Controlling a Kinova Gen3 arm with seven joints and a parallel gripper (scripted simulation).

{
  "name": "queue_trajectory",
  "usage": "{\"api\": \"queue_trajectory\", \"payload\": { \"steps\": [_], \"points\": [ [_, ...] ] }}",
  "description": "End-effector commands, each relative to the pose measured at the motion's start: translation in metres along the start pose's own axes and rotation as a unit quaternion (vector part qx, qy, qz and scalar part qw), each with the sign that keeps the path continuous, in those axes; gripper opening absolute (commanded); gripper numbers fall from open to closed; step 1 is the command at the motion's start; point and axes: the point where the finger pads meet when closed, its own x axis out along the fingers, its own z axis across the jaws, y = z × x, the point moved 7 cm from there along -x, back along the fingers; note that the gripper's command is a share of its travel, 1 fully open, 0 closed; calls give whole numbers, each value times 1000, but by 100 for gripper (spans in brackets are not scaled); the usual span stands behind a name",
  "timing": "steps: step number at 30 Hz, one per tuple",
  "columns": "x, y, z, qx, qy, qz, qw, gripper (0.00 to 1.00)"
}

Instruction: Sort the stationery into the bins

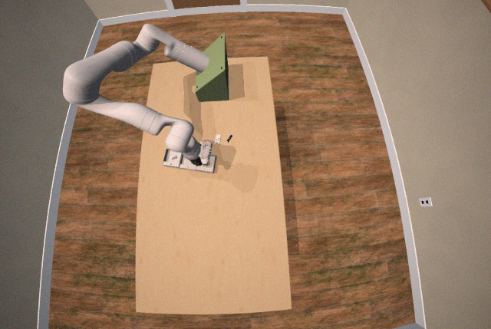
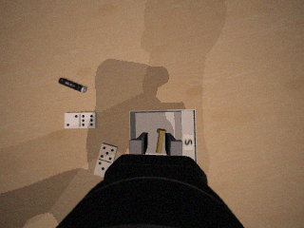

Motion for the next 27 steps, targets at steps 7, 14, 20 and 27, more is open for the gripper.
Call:
{"api": "queue_trajectory", "payload": {
  "steps": [7,14,20,27],
  "points": [
    [-2,0,0,0,-1,1,1000,59],
    [-9,0,0,0,-1,1,1000,59],
    [-17,0,0,0,-1,1,1000,59],
    [-26,0,0,0,-1,1,1000,59]
  ]
}}
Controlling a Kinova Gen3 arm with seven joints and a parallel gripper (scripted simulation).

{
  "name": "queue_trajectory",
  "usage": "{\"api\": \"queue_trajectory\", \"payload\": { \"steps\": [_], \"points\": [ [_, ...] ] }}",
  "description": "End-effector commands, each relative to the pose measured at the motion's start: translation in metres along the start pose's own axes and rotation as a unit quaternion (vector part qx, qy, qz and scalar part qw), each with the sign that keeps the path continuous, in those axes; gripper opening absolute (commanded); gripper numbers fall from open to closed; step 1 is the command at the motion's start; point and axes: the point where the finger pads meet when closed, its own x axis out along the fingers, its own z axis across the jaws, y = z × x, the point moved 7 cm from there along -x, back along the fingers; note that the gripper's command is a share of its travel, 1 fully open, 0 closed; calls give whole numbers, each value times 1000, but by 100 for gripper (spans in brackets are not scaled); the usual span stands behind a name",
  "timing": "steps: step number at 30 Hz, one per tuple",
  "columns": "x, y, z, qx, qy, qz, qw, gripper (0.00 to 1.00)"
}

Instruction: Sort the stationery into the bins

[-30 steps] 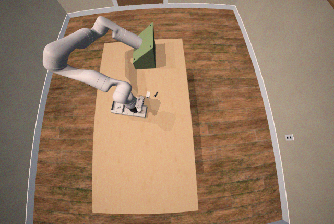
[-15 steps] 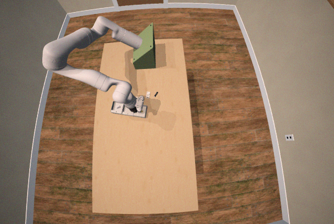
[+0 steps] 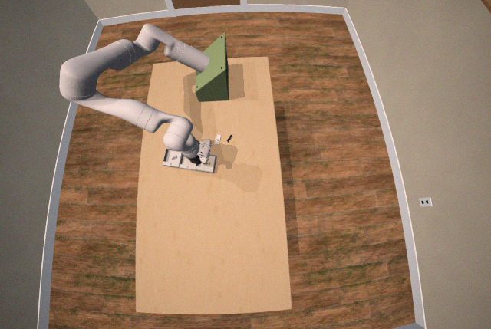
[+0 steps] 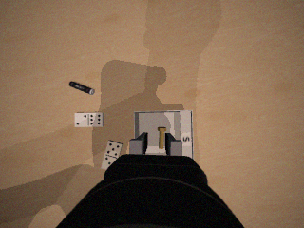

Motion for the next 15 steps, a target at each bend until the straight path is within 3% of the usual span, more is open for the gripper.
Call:
{"api": "queue_trajectory", "payload": {
  "steps": [1,3,8,15],
  "points": [
    [-6,1,2,1,-3,2,1000,59],
    [-6,1,2,1,-3,2,1000,59],
    [-31,1,2,1,-3,2,1000,59],
    [-31,1,2,1,-3,2,1000,59]
  ]
}}
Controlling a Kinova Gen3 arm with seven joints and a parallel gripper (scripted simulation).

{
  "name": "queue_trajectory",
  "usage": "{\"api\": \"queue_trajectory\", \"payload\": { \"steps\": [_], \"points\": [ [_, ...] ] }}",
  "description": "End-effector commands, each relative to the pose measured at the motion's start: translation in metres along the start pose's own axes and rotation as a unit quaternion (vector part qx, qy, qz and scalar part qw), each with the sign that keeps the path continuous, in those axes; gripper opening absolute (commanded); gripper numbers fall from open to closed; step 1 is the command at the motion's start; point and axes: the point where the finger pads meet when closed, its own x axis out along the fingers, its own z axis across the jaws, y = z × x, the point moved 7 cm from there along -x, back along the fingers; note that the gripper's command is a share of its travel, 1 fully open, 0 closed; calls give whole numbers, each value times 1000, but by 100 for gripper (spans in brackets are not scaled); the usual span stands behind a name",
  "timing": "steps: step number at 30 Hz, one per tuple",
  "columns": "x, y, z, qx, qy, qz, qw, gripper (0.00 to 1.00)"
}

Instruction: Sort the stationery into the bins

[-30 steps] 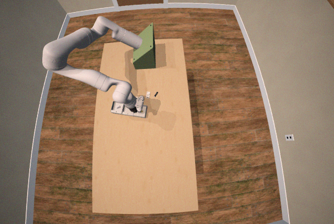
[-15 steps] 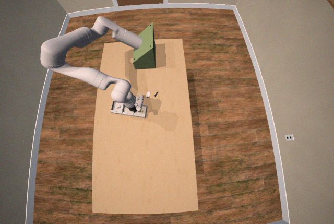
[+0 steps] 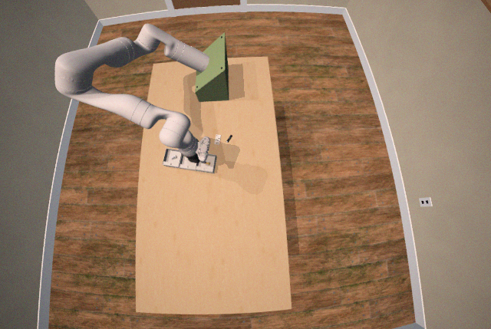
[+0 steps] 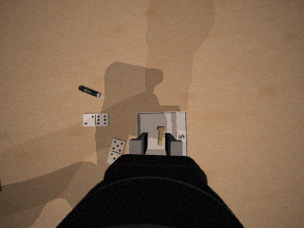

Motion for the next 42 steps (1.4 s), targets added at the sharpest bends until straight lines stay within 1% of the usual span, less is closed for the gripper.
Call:
{"api": "queue_trajectory", "payload": {
  "steps": [1,2,3,5,20,22,37,39,41,42],
  "points": [
    [-2,0,1,0,-2,1,1000,59],
    [-2,0,1,0,-2,1,1000,59],
    [-6,0,1,0,-2,1,1000,100],
    [-6,0,1,0,-2,1,1000,100],
    [-66,0,1,0,-2,1,1000,100],
    [-66,0,1,0,-2,1,1000,100],
    [-126,0,1,0,-1,1,1000,100],
    [-126,0,1,0,-1,1,1000,100],
    [-132,0,1,0,-1,1,1000,100],
    [-132,0,1,0,-1,1,1000,100]
  ]
}}
